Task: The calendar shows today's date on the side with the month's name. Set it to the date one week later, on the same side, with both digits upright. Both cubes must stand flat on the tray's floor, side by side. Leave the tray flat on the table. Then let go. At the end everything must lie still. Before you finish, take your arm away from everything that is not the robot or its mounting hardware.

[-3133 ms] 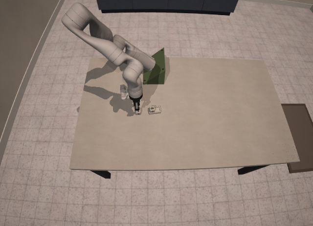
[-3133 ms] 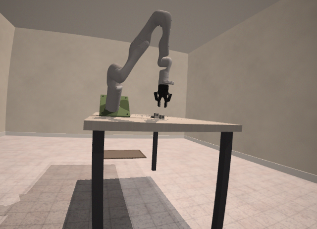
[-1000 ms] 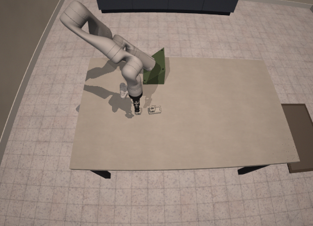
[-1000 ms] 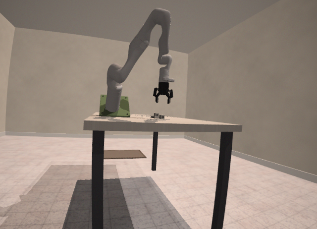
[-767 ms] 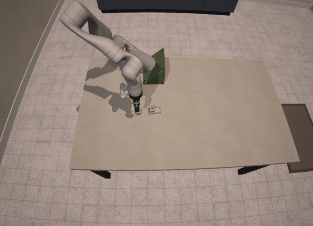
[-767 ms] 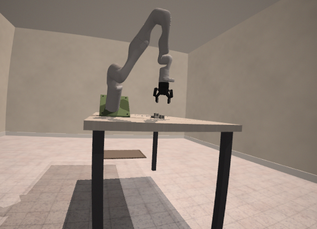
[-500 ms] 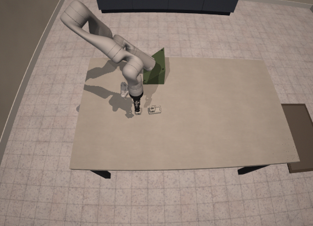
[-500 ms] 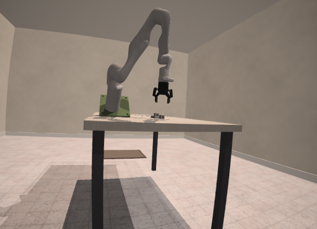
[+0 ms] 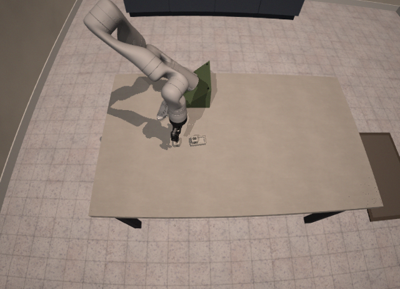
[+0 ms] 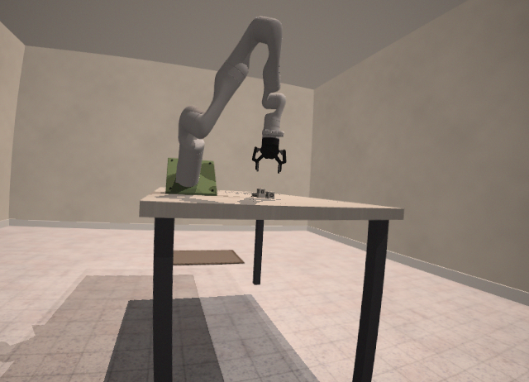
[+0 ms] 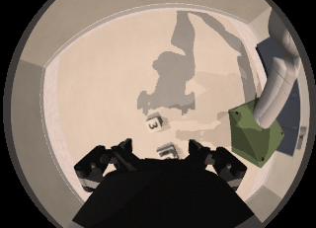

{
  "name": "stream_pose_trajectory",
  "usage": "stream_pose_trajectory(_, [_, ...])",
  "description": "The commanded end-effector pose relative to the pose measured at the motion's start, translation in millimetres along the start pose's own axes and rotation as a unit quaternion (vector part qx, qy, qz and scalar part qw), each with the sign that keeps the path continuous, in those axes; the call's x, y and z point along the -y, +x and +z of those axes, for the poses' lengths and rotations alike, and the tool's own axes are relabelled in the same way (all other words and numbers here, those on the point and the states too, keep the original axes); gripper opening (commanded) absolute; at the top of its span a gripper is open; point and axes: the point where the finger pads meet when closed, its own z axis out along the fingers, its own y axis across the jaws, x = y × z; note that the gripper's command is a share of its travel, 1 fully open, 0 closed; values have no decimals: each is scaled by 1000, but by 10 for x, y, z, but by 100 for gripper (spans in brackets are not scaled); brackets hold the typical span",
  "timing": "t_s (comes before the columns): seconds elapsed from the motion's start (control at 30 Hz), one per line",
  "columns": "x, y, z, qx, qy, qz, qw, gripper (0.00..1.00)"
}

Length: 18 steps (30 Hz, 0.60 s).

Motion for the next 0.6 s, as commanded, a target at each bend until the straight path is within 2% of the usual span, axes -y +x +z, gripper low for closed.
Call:
stream_pose_trajectory(0.0, [-40, -110, -1, 0, 3, 56, 998, 100])
stream_pose_trajectory(0.2, [-99, -233, 3, -1, 1, 176, 984, 100])
stream_pose_trajectory(0.27, [-99, -233, 3, -1, 1, 176, 984, 100])
stream_pose_trajectory(0.57, [-160, -422, 0, 2, 3, 349, 937, 100])
